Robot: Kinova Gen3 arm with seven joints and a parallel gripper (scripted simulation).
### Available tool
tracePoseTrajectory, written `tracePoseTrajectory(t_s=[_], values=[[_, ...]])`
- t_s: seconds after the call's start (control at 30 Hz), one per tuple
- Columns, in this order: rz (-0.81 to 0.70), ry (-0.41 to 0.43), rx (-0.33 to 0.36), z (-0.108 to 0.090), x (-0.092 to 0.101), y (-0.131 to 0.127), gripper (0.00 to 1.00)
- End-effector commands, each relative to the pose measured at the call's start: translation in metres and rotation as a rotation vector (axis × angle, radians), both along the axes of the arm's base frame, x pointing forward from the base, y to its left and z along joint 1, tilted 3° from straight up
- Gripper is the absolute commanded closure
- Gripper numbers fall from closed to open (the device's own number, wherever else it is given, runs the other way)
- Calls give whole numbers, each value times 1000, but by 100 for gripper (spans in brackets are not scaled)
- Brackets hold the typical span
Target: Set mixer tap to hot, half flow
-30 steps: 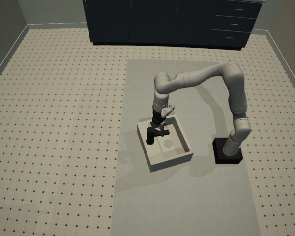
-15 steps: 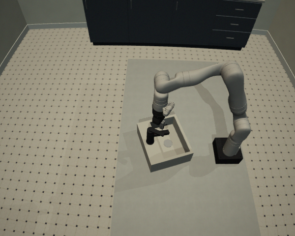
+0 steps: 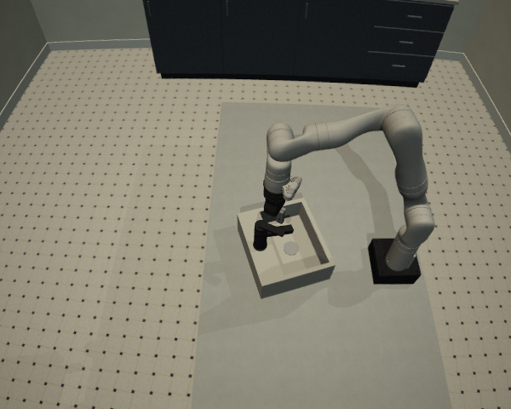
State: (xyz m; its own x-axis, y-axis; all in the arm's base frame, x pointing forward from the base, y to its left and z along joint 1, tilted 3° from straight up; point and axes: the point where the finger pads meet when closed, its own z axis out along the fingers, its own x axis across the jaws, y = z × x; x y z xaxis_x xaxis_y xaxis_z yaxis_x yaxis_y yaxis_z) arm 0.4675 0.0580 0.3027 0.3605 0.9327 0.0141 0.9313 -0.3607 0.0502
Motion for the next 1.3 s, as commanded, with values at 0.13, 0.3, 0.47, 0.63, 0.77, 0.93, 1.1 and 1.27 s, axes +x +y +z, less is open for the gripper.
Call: tracePoseTrajectory(t_s=[0.13, 0.3, 0.47, 0.63, 0.77, 0.93, 1.1, 1.27], values=[[14, 2, -4, 1, 0, -2, 100], [14, 2, -4, 1, 0, -2, 0], [14, 2, -4, 1, 0, -2, 0], [14, 2, -4, 1, 0, -2, 0], [14, 2, -4, 1, 0, -2, 0], [14, 2, -4, 1, 0, -2, 0], [14, 2, -4, 1, 0, -2, 0], [14, 2, -4, 1, 0, -2, 0]])
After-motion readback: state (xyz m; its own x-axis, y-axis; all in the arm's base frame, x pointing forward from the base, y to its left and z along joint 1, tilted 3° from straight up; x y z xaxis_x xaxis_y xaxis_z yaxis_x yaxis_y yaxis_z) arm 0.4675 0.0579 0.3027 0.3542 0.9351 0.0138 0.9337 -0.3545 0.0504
